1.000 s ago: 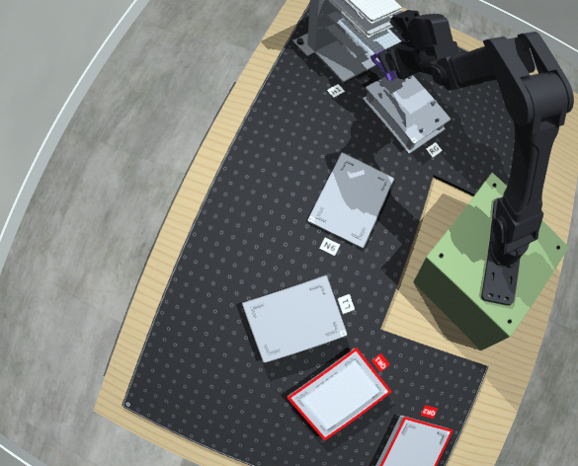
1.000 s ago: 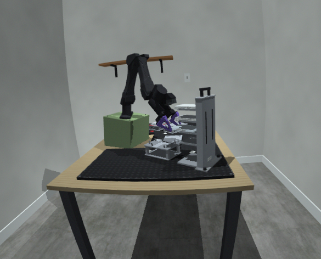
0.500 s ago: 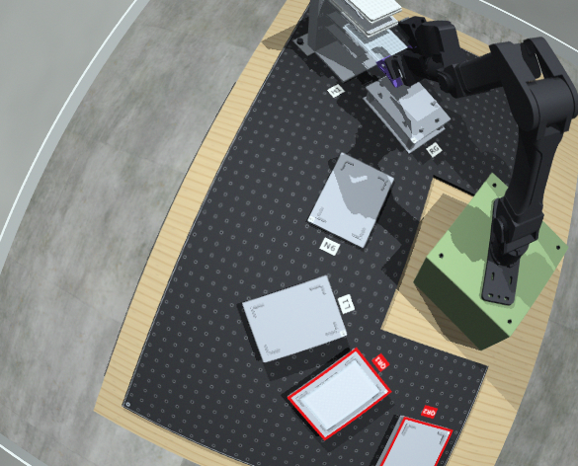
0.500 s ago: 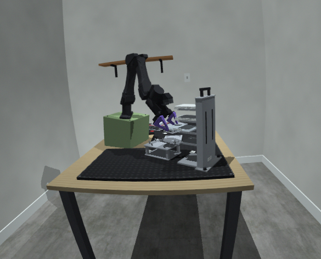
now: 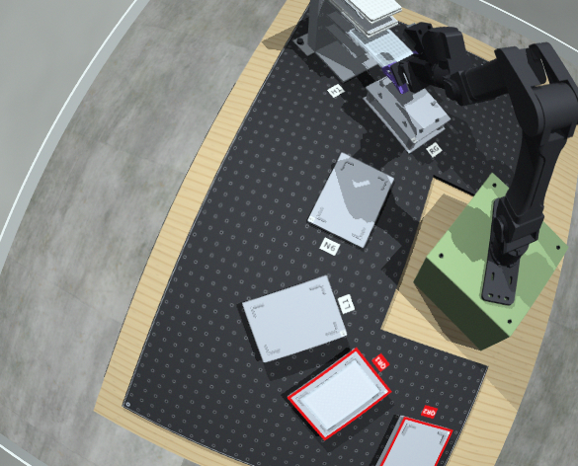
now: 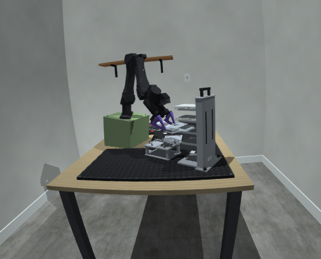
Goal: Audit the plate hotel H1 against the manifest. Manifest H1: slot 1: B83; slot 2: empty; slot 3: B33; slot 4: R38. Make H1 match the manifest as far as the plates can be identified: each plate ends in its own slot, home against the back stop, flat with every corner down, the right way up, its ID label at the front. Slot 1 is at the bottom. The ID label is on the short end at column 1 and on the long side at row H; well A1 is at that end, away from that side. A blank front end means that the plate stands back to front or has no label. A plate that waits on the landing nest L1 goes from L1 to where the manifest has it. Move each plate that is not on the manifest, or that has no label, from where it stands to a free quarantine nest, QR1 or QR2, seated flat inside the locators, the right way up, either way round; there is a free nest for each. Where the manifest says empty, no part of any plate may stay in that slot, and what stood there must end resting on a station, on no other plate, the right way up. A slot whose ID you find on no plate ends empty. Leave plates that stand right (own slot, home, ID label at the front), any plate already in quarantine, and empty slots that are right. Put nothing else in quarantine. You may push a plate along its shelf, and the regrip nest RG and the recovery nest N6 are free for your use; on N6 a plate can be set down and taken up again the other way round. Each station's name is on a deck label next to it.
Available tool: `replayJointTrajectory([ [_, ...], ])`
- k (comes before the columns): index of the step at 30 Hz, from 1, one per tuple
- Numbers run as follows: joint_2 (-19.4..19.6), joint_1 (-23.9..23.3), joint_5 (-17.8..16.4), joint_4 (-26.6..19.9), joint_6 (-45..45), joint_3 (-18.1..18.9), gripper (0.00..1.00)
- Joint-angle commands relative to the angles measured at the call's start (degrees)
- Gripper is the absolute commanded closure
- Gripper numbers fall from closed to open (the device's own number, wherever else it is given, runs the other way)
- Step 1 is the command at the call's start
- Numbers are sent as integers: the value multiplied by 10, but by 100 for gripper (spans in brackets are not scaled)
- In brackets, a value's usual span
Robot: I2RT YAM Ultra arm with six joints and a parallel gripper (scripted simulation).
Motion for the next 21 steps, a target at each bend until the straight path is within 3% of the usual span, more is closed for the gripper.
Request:
replayJointTrajectory([
  [1,-21,-9,-8,15,-5,-17,14],
  [21,-51,-23,-19,31,-14,-65,14],
])
